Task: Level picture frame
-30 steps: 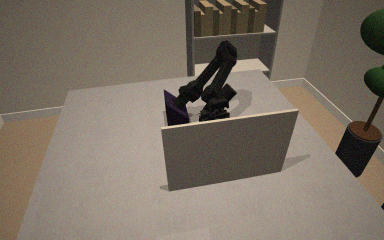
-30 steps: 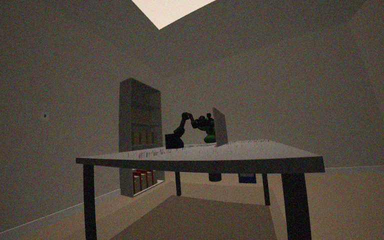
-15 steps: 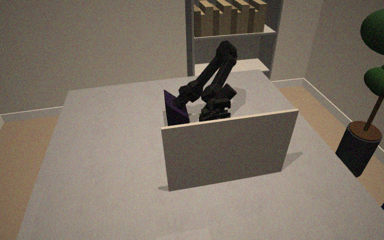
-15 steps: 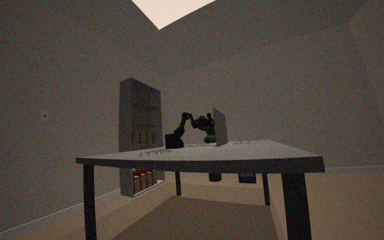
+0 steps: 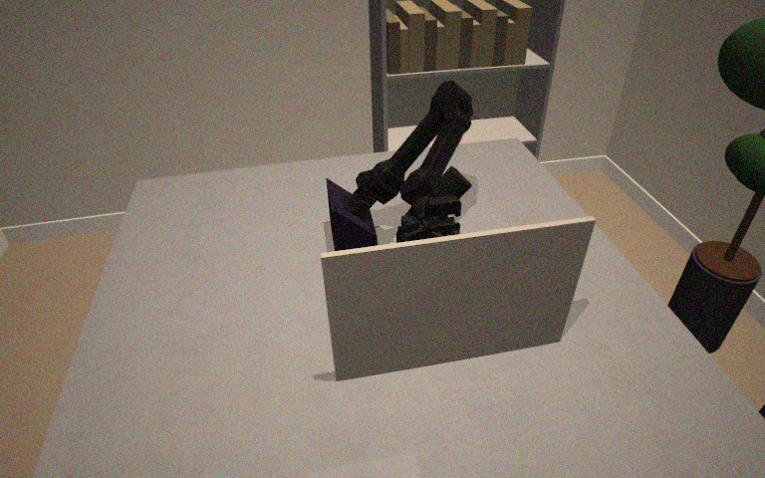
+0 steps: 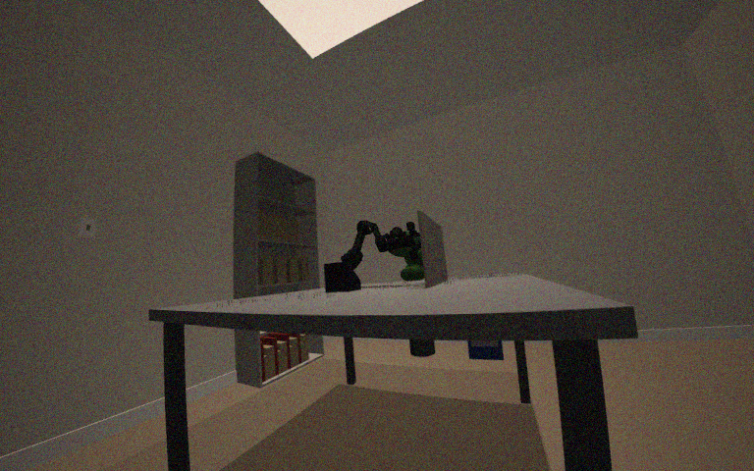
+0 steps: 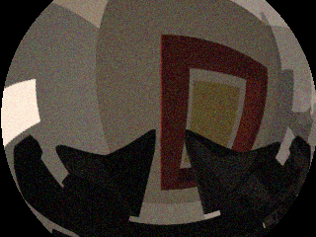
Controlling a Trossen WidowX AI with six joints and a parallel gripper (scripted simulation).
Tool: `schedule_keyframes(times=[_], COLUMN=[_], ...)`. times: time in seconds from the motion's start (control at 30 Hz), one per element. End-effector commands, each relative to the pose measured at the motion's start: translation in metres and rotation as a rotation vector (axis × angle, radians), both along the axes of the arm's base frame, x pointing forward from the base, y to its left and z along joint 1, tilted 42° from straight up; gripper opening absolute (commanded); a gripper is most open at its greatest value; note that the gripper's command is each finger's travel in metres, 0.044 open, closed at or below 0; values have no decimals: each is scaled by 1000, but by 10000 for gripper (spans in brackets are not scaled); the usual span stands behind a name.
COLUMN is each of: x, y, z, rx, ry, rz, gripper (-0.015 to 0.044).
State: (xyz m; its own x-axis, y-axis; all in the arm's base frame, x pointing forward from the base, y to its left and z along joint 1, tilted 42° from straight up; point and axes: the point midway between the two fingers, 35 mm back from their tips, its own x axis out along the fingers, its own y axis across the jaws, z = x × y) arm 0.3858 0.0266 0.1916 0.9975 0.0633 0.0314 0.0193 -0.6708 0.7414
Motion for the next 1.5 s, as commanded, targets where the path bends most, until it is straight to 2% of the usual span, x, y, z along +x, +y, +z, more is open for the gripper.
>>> schedule_keyframes(times=[0.0,0.03,0.2,0.6,0.83,1.13,1.47], x=[0,0,-5,-95,-98,-142,-191], y=[0,0,0,-4,-11,-42,-41], z=[0,0,2,-4,3,21,19], rx=[4,4,11,128,121,122,123], ry=[0,0,0,13,7,7,13], rz=[0,0,1,7,11,35,56], gripper=[236,260,260,260,260,260,260])
